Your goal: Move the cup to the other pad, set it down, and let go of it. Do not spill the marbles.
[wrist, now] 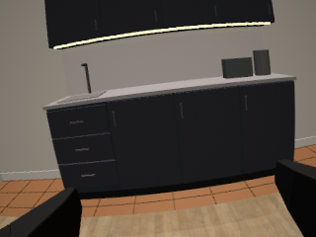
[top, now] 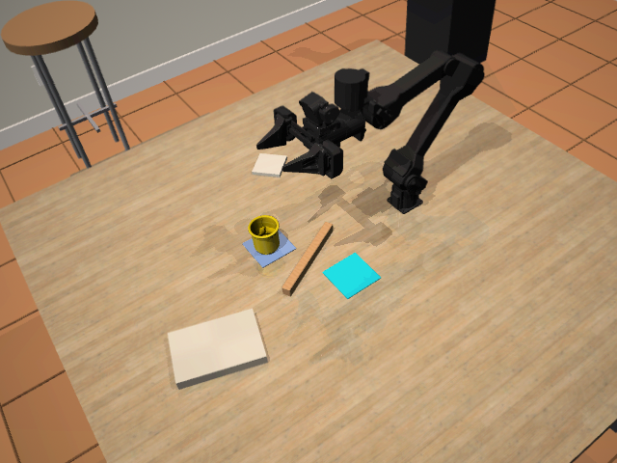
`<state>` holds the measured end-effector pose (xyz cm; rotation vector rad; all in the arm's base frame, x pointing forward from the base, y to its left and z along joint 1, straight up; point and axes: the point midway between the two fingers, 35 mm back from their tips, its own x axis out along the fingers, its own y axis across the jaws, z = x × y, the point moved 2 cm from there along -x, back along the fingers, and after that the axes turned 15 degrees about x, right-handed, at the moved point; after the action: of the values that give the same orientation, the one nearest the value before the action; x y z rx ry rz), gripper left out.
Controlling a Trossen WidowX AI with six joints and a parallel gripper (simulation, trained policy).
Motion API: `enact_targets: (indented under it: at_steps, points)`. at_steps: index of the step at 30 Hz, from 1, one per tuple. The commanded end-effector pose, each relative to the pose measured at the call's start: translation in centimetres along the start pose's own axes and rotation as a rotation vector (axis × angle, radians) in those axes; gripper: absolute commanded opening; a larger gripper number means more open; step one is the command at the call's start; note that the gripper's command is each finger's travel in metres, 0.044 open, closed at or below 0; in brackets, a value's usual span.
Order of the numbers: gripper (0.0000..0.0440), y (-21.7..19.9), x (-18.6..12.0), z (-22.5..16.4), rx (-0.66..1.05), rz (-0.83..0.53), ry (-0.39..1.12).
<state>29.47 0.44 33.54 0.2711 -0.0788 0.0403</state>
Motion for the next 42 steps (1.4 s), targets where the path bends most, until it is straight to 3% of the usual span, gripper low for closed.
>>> enact_targets:
  at_steps: [1, 11, 13, 18, 26, 42]
  points:
    - [0.0374, 0.0, 0.1, 0.0, 0.003, -0.004, 0.005]
    - [0.0111, 0.2, 0.9, -0.8, 0.053, -0.044, 0.100]
    - [0.0079, 0.3, 1.1, -1.1, 0.066, -0.050, 0.128]
    - [0.0083, 0.8, 1.8, -1.7, 0.103, -0.057, 0.199]
    - [0.0129, 1.7, 2.8, -2.5, 0.167, -0.077, 0.316]
    - [0.0117, 3.0, 4.4, -4.6, 0.276, -0.163, 0.556]
